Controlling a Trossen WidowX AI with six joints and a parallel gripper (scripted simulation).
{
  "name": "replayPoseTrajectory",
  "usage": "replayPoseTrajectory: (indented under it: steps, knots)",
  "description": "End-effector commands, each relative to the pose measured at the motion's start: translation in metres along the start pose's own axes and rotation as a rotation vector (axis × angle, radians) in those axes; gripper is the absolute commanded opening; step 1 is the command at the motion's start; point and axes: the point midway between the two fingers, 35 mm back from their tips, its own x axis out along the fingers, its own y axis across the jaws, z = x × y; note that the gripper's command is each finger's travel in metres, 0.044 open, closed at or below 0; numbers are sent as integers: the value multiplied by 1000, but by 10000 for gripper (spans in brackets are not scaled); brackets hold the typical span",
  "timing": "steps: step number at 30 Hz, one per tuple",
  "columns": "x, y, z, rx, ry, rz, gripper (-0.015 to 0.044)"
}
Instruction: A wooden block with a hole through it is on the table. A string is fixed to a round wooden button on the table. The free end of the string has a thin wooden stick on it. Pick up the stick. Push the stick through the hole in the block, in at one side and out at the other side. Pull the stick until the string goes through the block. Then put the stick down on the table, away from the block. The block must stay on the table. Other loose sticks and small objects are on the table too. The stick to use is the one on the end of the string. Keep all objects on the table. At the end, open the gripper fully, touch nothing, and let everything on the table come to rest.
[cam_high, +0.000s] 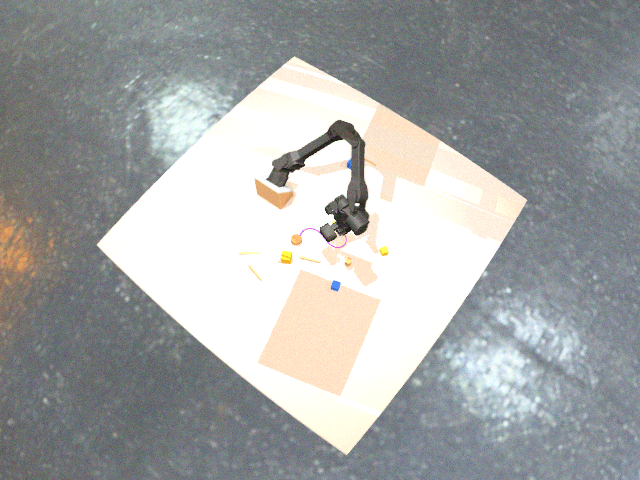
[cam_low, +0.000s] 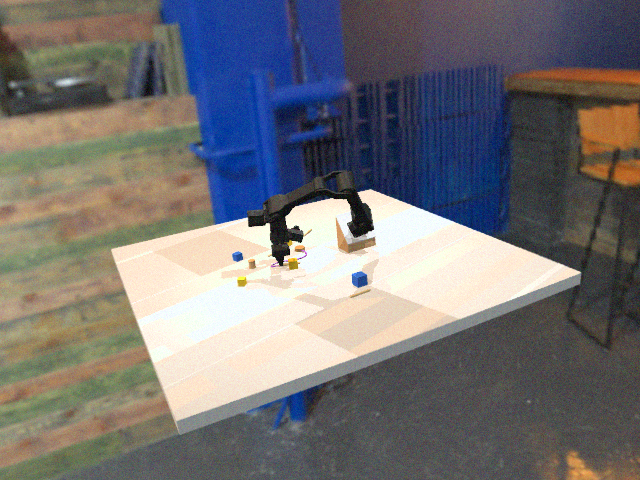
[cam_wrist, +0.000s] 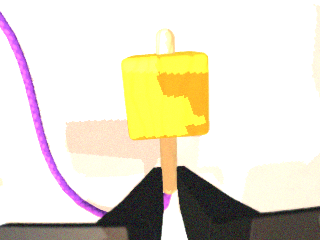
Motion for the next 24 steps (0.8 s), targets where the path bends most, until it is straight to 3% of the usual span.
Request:
replayPoseTrajectory:
  steps: [1, 21, 24]
  knots:
    - [2, 1, 8, 8, -4, -4, 0]
    - [1, 1, 20, 8, -3, -3, 0]
    - [0, 0, 17, 1, 1, 0, 79]
